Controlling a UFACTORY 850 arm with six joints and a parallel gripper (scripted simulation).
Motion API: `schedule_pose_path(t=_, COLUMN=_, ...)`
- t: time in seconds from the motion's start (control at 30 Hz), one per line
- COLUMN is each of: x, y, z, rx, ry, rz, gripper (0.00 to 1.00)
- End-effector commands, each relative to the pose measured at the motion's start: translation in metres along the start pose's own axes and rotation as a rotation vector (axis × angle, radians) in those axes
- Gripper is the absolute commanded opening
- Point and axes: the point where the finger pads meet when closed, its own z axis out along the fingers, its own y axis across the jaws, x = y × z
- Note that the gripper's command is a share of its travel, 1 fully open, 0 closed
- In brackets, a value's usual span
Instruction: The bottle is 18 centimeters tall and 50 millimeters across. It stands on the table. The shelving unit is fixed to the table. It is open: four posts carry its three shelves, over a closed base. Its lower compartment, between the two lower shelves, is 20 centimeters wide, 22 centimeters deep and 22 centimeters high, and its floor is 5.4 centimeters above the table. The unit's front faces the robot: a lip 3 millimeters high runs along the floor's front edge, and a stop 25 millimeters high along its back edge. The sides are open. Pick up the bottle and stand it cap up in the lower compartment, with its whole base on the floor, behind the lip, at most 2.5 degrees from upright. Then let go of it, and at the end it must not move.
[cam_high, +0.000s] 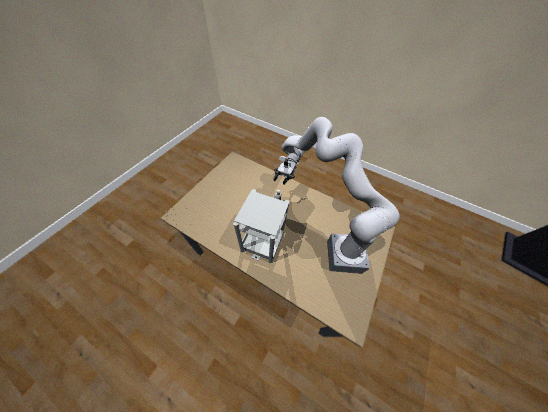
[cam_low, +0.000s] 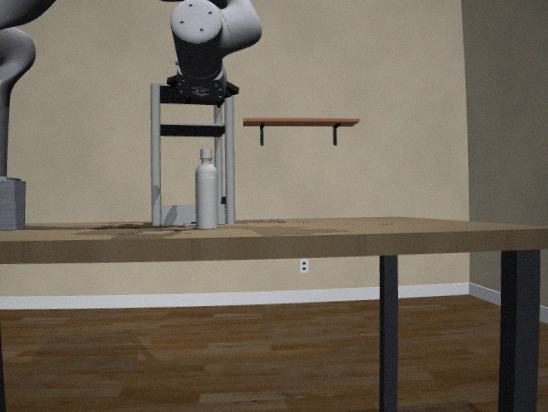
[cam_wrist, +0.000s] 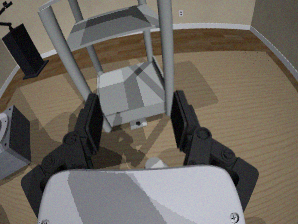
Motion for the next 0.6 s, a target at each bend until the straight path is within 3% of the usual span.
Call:
schedule_pose_path(t=0.0, x=0.0006, y=0.0008, z=0.0, rx=0.047, ry=0.043, rz=-0.046, gripper=0.71)
schedule_pose_path(t=0.57, x=-0.0009, y=0.001, z=0.0004, rx=0.143, ry=0.14, rz=-0.14, gripper=0.71)
